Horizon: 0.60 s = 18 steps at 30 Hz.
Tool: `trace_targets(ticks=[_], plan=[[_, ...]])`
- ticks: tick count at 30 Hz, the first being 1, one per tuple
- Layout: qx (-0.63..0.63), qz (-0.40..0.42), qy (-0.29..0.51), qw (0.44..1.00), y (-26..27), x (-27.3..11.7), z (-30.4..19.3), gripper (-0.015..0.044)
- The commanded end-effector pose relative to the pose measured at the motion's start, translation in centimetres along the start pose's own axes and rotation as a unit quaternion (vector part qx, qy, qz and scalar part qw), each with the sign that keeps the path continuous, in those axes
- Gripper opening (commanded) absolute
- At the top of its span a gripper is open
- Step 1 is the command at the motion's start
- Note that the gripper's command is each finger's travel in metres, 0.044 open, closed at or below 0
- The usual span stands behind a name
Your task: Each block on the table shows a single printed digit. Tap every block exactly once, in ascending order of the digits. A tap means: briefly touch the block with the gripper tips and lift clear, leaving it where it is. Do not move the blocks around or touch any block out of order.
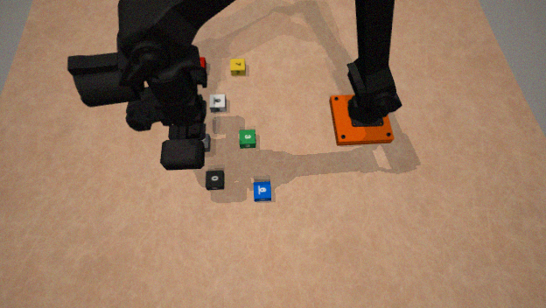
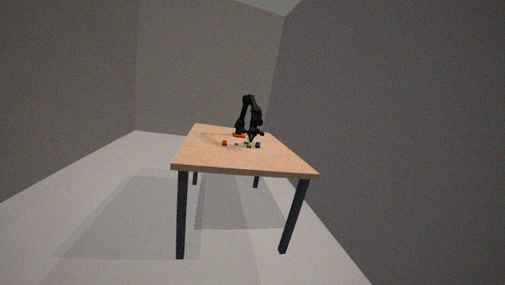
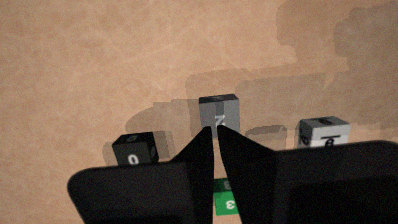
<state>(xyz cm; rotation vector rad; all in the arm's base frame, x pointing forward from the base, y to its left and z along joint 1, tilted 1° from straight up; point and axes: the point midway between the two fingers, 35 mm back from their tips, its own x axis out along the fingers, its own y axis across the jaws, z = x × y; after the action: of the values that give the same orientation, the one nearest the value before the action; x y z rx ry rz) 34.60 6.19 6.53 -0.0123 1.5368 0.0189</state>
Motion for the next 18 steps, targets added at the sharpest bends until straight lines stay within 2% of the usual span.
trace_targets(ticks=[1,18], plan=[[-0.002,-0.001,0.004,1.000,-0.1,0.9,-0.2,0.0020],[-0.002,-0.001,0.004,1.000,-0.1,2.7,-0.3,0.0020]])
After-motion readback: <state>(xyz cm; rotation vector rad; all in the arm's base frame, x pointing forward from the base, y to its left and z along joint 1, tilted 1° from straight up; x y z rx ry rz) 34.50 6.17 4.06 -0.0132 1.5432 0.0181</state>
